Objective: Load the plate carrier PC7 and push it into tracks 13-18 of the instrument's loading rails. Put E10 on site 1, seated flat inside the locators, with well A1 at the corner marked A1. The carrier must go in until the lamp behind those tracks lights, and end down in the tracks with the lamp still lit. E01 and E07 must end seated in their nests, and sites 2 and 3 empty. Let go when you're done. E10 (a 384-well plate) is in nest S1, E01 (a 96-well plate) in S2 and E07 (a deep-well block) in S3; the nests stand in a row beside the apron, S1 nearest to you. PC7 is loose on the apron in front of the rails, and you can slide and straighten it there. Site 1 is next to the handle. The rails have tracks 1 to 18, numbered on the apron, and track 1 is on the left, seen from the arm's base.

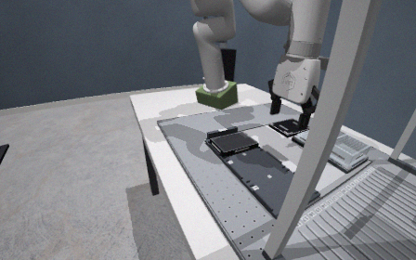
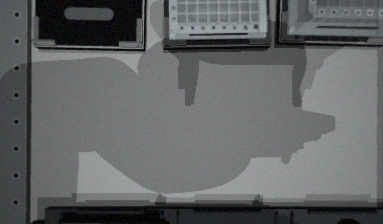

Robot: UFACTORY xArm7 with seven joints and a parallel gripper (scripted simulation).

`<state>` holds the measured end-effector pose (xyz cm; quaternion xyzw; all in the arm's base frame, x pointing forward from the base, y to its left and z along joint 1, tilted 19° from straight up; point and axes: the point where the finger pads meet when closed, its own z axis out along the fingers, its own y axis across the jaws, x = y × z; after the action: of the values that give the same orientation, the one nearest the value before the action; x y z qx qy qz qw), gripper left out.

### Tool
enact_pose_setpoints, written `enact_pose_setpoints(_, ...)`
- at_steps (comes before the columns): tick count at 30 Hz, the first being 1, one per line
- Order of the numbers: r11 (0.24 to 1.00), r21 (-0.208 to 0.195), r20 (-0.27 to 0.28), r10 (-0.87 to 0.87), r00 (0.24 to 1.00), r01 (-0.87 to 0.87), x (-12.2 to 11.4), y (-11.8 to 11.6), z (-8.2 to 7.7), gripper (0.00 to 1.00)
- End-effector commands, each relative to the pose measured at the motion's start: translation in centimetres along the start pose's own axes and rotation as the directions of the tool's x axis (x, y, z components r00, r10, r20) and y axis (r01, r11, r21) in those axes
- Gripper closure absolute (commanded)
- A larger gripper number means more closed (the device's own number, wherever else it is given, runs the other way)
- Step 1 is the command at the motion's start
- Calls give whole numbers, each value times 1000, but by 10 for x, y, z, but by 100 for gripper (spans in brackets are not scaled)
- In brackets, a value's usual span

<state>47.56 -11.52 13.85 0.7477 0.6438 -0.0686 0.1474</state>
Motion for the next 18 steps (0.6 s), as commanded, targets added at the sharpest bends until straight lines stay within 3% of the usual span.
enact_pose_setpoints(1, 1000, -6, 0, 1, 1000, -1, -23, 2, -2, 0)
enact_pose_setpoints(18, 1000, -5, 1, 1, 1000, -1, -98, 2, -2, 0)
